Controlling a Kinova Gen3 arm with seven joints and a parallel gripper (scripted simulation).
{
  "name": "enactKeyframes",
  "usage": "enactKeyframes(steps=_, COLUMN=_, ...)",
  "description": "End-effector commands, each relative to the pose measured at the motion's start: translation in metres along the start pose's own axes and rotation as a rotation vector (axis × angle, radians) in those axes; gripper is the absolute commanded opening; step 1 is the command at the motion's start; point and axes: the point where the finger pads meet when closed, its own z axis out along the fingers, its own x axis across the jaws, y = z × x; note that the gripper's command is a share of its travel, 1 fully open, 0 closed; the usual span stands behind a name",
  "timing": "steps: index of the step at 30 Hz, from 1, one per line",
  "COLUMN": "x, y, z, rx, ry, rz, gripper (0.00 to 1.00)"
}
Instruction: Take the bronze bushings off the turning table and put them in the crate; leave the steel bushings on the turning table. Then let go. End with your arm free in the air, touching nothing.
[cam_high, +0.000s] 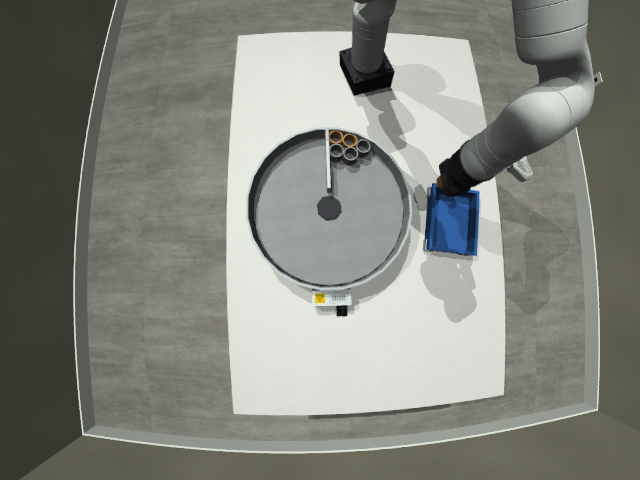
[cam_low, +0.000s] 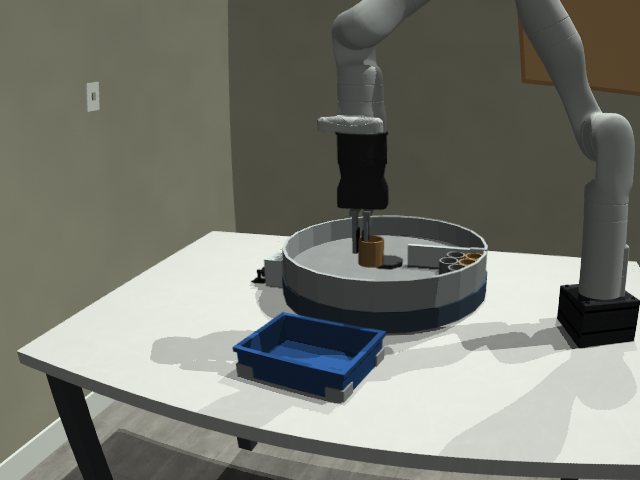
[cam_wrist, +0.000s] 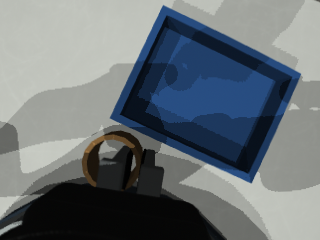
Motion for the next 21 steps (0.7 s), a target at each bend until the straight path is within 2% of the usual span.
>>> enactKeyframes(steps=1, x=0.000, y=-0.004, z=0.003, rx=-0.003, ry=-0.005, rz=-0.009, gripper=0.00)
enactKeyframes(steps=8, x=0.000, y=-0.004, z=0.003, rx=-0.003, ry=-0.005, rz=-0.009, gripper=0.00)
enactKeyframes(steps=13, x=0.027, y=-0.052, z=0.003, rx=-0.003, ry=-0.004, rz=-0.009, gripper=0.00)
enactKeyframes(steps=21, x=0.027, y=-0.052, z=0.003, rx=-0.003, ry=-0.004, rz=-0.009, gripper=0.00)
